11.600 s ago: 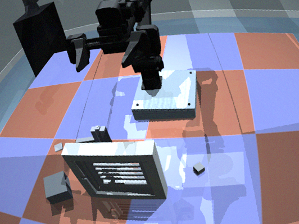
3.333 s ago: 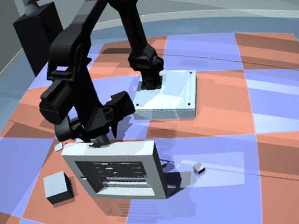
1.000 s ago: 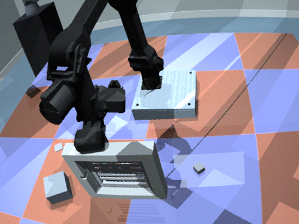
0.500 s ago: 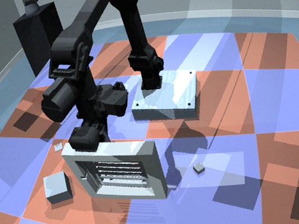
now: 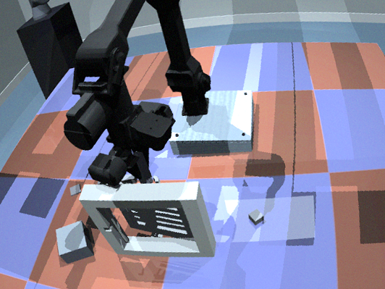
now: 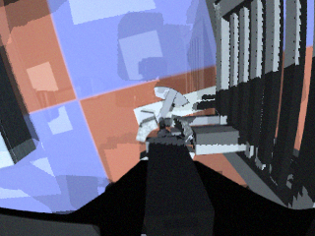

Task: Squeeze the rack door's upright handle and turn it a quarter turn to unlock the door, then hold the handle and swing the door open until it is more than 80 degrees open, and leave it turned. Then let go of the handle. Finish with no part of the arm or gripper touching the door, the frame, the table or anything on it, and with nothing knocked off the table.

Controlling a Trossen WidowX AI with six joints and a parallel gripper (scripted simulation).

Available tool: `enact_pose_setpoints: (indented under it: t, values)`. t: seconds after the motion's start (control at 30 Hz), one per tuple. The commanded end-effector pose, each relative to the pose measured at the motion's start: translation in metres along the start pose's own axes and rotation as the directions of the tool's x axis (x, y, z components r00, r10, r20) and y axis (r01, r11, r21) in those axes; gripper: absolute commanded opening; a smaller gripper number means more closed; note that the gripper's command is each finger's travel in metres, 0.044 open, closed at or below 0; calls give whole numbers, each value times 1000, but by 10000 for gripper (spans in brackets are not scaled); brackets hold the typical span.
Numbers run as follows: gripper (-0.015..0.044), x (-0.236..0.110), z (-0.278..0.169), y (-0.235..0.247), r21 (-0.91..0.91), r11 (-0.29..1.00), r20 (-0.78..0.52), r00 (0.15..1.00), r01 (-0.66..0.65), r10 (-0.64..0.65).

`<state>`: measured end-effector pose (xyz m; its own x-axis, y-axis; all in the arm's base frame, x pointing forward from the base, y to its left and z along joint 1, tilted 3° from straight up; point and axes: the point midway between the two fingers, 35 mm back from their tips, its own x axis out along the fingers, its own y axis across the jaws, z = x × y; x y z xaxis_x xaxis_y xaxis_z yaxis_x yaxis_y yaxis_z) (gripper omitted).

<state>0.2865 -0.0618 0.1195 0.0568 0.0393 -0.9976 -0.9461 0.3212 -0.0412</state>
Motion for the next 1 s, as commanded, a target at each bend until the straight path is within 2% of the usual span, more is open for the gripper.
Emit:
enact_pose_setpoints:
  t: [0.0, 0.97]
  values:
    - [14, 0, 3, 5, 92, 996, 4, 1000, 9, -9]
    - [14, 0, 34, 51, 526, 851, 8, 1000, 0, -5]
